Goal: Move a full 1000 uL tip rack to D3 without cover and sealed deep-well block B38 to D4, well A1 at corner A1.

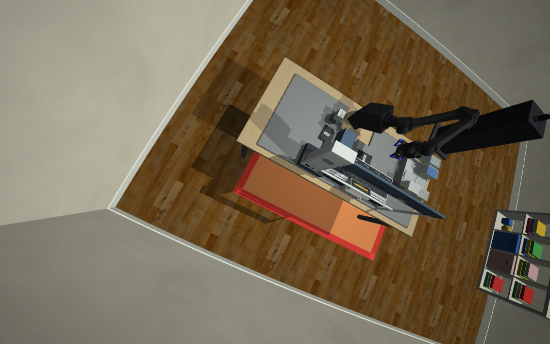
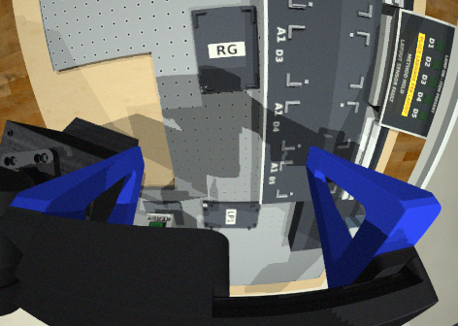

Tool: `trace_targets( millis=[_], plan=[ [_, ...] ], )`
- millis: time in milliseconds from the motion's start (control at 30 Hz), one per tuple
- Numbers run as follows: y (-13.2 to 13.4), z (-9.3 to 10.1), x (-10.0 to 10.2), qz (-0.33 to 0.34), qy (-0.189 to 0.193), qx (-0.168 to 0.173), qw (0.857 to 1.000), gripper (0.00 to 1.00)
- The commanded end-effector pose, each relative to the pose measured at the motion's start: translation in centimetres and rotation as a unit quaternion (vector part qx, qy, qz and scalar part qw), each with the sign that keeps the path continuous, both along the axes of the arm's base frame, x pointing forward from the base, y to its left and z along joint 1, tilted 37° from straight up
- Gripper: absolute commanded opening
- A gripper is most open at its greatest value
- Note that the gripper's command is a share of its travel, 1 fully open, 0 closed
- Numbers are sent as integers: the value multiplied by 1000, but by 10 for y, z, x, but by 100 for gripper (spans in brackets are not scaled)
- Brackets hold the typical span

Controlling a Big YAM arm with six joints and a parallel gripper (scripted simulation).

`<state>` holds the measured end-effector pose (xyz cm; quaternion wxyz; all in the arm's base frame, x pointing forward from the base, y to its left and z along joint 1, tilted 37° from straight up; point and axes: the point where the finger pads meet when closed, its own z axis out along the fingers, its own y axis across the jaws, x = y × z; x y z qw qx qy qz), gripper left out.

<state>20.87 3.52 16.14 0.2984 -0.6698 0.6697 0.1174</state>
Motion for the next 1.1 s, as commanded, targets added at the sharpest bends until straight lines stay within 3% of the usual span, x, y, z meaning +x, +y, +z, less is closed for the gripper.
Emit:
trace_targets(
  millis=[0,67,167,233,267,367,733,800,833,900,1067],
  plan=[
    [4,18,7,34,-42,-14,998,100],
    [11,32,12,43,-62,-23,997,100],
    [24,41,9,37,-59,-18,997,100],
    [24,41,9,37,-59,-18,997,100],
    [31,22,-4,38,-33,-11,999,100],
    [42,53,6,37,-61,-15,997,100],
    [91,87,-4,37,-62,-3,997,100],
    [91,87,-4,37,-62,-3,997,100],
    [94,61,-11,37,-26,-8,999,100],
    [104,94,-5,37,-56,-1,998,100],
    [127,107,-9,37,-52,2,998,100]
  ],
)
